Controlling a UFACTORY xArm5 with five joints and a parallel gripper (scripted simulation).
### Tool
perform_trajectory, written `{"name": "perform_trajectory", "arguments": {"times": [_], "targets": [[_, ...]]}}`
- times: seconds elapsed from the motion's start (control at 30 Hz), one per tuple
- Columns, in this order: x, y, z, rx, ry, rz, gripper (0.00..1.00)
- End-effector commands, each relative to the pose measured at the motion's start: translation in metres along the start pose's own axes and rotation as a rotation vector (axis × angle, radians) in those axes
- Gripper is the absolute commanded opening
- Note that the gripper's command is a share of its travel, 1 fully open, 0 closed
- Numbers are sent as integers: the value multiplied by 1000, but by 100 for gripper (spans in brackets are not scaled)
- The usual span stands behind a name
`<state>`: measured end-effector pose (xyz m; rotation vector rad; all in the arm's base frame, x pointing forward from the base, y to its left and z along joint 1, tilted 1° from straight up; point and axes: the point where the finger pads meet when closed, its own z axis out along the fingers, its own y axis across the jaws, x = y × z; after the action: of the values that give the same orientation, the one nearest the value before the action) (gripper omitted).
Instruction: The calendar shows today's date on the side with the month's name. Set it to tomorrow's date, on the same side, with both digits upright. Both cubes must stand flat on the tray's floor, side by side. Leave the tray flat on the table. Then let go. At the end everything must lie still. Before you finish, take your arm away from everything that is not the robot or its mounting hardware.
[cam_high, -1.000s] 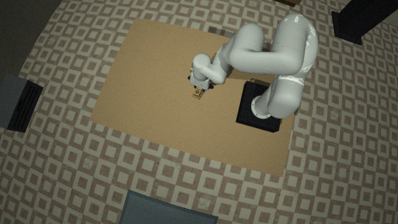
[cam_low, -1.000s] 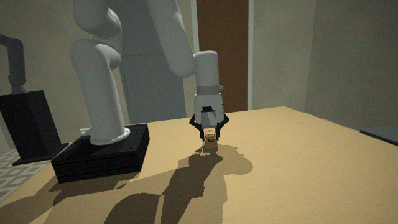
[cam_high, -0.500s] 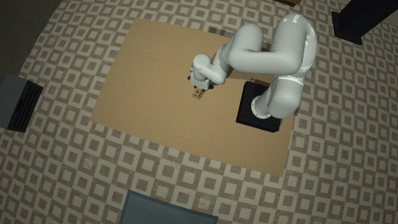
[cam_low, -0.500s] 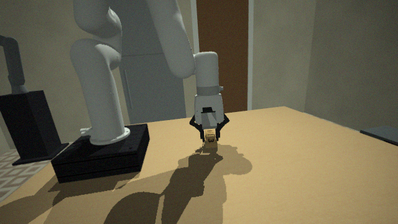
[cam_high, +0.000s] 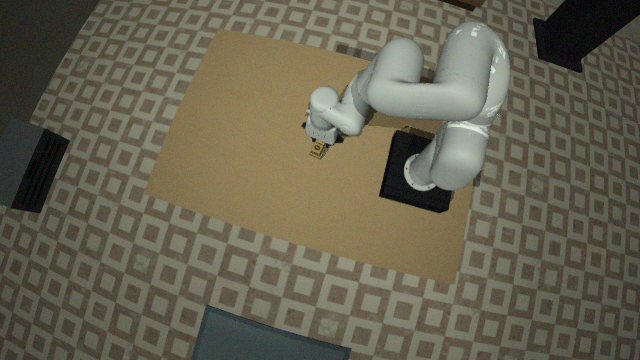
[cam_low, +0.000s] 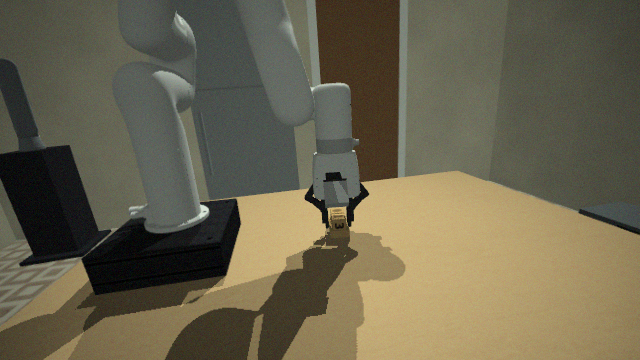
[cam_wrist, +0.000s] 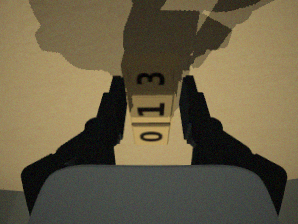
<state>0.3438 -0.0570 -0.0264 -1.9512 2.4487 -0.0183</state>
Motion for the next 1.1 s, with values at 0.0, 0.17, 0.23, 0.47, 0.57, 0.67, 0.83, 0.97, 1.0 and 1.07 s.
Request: {"name": "perform_trajectory", "arguments": {"times": [0.0, 0.17, 0.23, 0.47, 0.57, 0.67, 0.83, 0.97, 1.0, 1.07], "targets": [[0, -1, -1, 3, 0, 0, 49], [0, -1, -1, 3, 0, 0, 49], [0, -1, -1, 3, 0, 0, 49], [0, -1, -1, 3, 0, 0, 29], [0, -1, -1, 3, 0, 0, 29], [0, -1, -1, 3, 0, 0, 29], [0, -1, -1, 3, 0, 0, 29], [0, -1, -1, 3, 0, 0, 29], [0, -1, -1, 3, 0, 0, 29], [0, -1, -1, 3, 0, 0, 29]]}}
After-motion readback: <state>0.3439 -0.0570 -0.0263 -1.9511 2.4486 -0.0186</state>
